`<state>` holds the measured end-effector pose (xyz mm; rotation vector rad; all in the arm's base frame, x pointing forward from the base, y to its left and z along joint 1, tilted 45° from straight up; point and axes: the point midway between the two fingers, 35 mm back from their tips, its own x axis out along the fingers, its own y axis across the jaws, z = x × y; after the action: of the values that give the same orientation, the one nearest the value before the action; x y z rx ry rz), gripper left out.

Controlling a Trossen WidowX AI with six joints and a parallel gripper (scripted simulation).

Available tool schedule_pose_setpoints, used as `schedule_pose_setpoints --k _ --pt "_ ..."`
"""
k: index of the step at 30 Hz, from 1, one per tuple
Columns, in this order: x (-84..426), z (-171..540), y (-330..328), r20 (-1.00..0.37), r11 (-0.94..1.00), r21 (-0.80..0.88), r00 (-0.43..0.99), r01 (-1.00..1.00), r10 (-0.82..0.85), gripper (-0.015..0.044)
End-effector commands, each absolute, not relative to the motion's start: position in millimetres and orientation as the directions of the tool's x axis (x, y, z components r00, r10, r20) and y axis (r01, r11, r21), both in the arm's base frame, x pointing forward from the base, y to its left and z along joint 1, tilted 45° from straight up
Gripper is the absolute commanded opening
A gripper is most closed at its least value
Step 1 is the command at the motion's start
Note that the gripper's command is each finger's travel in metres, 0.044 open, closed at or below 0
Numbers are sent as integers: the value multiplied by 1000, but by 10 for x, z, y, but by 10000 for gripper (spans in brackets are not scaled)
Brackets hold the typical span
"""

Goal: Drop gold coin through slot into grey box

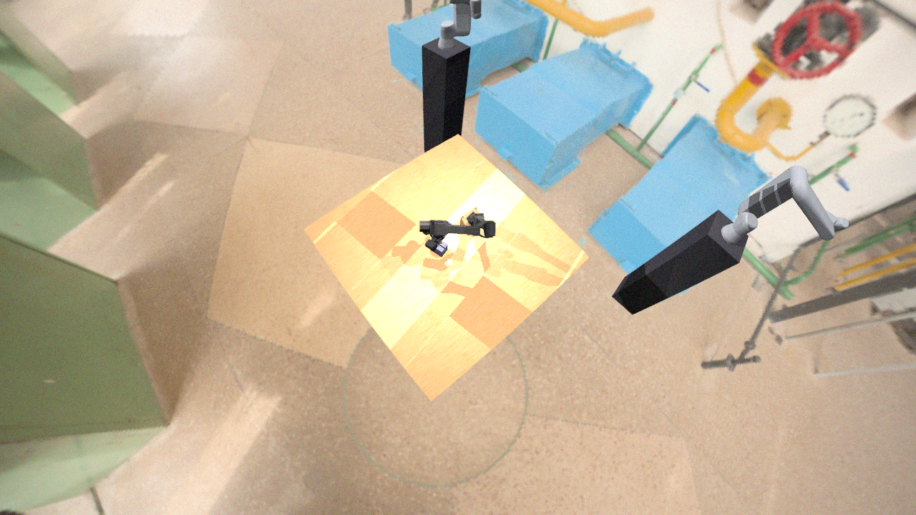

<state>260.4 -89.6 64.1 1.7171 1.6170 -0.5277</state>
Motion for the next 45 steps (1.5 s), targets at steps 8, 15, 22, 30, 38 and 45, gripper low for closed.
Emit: schedule_pose_setpoints --k 8,15,22,30,38,45 --pt "2607 614 -859 -714 32 214 134 976 687 0" --pt "2621 589 -813 -714 32 214 134 976 687 0" --pt "2628 549 -778 -714 33 215 134 976 687 0" --pt "2627 522 -768 -716 37 212 130 977 686 53" --pt "2627 522 -768 -716 37 212 130 977 686 161" --pt "2623 542 -790 -716 36 212 130 977 686 213"
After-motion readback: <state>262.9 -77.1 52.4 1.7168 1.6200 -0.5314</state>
